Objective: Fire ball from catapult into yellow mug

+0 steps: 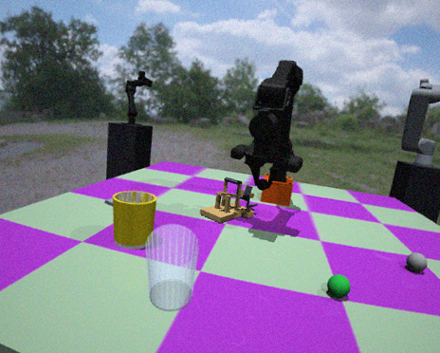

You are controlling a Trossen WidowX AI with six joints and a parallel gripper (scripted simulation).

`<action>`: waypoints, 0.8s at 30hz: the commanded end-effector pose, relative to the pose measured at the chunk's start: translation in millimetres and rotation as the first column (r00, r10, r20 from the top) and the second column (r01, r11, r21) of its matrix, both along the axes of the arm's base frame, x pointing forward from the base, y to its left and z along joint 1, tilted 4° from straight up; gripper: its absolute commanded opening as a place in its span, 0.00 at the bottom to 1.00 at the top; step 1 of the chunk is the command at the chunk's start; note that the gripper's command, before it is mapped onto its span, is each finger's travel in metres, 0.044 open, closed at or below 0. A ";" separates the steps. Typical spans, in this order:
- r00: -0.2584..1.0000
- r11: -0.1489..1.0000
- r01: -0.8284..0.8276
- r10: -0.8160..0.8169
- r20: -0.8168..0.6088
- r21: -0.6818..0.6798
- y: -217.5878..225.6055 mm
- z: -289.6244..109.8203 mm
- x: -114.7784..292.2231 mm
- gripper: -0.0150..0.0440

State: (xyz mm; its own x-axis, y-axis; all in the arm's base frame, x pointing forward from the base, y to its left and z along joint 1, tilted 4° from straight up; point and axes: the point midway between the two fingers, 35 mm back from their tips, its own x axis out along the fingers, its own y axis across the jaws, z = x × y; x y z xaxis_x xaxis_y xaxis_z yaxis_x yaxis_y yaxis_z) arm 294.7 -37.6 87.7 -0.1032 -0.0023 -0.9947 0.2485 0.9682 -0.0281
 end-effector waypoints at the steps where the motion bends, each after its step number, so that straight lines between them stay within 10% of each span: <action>1: 0.999 0.999 0.033 -0.033 -0.022 0.014 -14.4 -3.7 -16.9 0.25; 24: 0.967 0.971 0.221 -0.207 -0.146 0.087 -57.2 -31.0 -113.1 0.25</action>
